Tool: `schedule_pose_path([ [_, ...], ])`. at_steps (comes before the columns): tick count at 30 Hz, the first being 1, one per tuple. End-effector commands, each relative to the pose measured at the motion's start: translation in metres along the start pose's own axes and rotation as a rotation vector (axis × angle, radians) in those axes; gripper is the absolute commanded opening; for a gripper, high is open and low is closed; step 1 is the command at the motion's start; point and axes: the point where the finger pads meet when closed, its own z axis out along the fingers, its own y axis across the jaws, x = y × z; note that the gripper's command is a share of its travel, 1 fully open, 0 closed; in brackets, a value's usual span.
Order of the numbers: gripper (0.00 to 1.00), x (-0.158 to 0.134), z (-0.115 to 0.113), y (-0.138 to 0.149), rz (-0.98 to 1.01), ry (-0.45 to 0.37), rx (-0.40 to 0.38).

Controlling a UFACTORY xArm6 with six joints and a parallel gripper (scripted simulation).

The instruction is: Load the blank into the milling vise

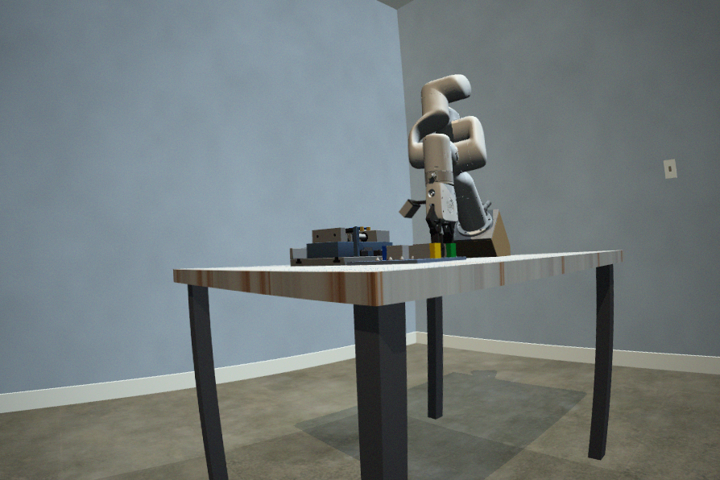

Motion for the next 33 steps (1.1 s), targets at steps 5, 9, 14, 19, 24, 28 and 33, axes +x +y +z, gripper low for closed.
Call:
schedule_pose_path([
  [5, 0.63, -0.0002, 0.0003, -0.0012, 0.000, -0.001, 0.003],
  [9, 0.63, -0.0002, -0.0002, -0.0012, 0.000, -0.001, 0.003],
  [14, 0.63, -0.0002, -0.0009, -0.0012, 0.000, -0.001, 0.003],
  [19, 0.63, -0.0002, -0.0012, -0.0012, 0.000, -0.001, 0.003],
  [24, 0.63, -0.0002, -0.0012, -0.0012, 0.000, -0.001, 0.003],
  [28, 0.63, -0.0002, -0.0016, -0.0012, 0.000, -0.001, 0.003],
  [33, 0.63, -0.0002, -0.0020, -0.0012, 0.000, -0.001, 0.003],
])
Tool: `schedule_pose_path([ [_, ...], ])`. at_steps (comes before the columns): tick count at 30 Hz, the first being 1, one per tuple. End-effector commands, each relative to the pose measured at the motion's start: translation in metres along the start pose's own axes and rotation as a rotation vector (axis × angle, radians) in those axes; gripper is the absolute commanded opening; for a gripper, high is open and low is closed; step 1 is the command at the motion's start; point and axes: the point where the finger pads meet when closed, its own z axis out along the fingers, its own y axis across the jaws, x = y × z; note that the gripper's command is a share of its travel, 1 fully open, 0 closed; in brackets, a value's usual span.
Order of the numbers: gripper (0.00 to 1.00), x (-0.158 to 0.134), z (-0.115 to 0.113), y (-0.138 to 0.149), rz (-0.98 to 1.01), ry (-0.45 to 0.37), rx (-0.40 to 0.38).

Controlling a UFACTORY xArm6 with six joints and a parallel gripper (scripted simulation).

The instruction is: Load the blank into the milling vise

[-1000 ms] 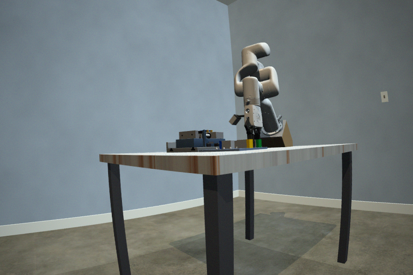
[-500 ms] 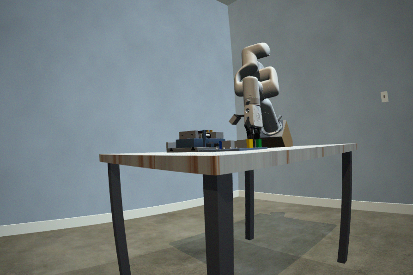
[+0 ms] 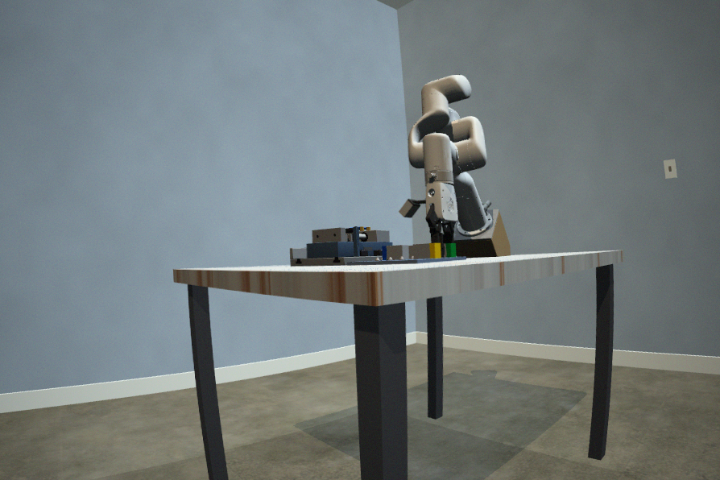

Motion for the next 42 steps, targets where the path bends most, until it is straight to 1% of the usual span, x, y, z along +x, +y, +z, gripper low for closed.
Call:
schedule_pose_path([
  [1, 0.63, -0.0002, -0.0009, -0.0011, 0.000, -0.001, 0.003],
  [7, 0.63, -0.0002, -0.0009, -0.0011, 0.000, -0.001, 0.003],
  [8, 0.00, -0.0002, -0.0009, -0.0011, 0.000, -0.001, 0.003],
  [42, 0.00, -0.0002, -0.0009, -0.0012, 0.000, -0.001, 0.003],
])
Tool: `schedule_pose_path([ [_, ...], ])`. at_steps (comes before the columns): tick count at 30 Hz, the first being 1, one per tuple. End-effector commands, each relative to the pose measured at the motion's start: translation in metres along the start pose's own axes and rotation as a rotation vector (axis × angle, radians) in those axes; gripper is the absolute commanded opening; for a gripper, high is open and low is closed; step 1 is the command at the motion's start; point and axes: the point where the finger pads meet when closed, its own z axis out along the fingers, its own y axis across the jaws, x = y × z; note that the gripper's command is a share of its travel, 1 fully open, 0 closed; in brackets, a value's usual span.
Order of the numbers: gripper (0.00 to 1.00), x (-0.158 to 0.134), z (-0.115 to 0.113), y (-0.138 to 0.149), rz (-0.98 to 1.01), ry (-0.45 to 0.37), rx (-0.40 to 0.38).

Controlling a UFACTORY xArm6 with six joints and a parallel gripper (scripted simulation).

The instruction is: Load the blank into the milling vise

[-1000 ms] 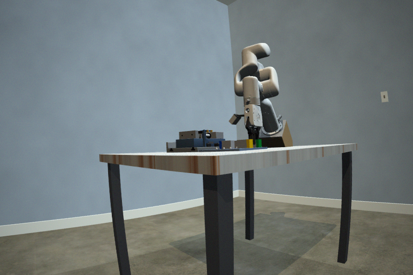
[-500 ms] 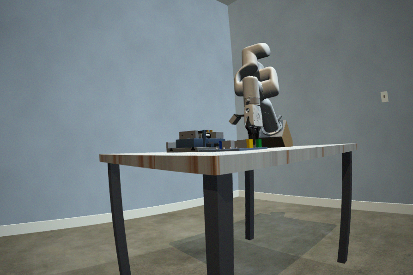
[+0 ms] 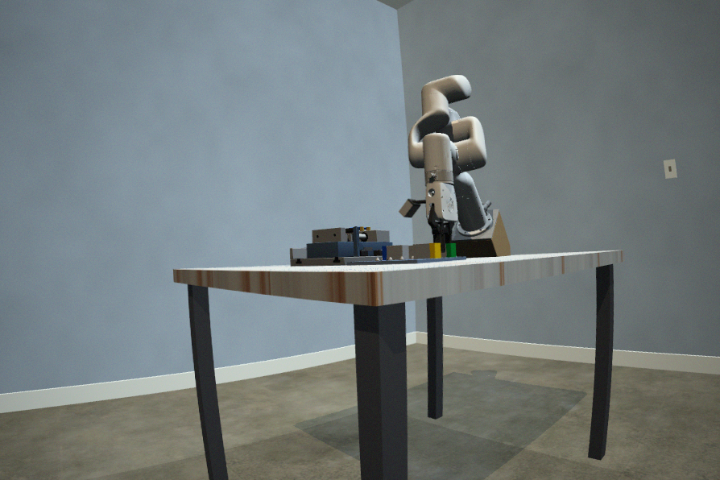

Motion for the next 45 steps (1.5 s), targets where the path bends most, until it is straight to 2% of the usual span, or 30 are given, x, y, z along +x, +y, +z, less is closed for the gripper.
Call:
schedule_pose_path([
  [1, 0.00, 0.000, -0.001, -0.001, 0.000, -0.001, 0.003],
  [33, 0.00, 0.000, -0.001, -0.001, 0.000, -0.001, 0.003],
  [43, 0.00, 0.000, -0.031, -0.001, 0.000, -0.001, 0.002],
  [45, 0.00, 0.000, -0.031, -0.001, 0.000, -0.001, 0.002],
])
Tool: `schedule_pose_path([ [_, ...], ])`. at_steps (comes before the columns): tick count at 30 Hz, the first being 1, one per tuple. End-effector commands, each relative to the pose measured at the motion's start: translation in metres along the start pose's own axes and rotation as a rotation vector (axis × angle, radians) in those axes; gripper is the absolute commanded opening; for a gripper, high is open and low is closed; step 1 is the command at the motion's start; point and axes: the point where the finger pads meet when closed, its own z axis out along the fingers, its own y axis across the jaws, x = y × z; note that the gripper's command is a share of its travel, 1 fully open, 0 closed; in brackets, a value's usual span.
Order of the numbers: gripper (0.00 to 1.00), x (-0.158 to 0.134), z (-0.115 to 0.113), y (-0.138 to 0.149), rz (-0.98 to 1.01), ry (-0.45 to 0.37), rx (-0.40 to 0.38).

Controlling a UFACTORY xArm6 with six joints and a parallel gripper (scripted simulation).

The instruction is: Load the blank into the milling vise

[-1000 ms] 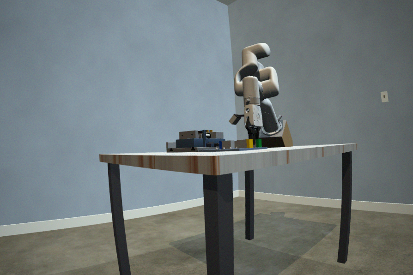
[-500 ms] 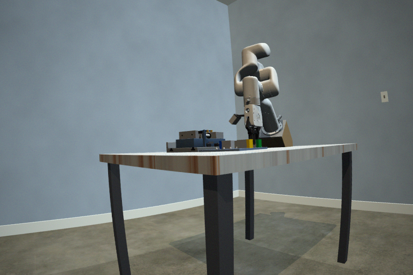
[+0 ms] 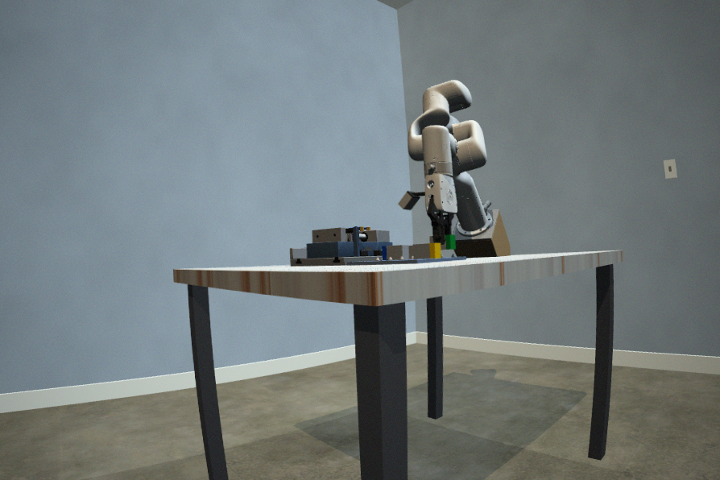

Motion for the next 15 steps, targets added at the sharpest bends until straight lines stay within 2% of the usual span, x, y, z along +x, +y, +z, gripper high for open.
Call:
schedule_pose_path([
  [1, 0.00, 0.000, -0.010, 0.001, 0.000, 0.000, 0.003],
  [6, 0.00, 0.000, -0.011, 0.000, 0.000, 0.000, 0.003],
  [15, 0.00, 0.000, -0.038, 0.001, 0.000, 0.000, 0.004],
])
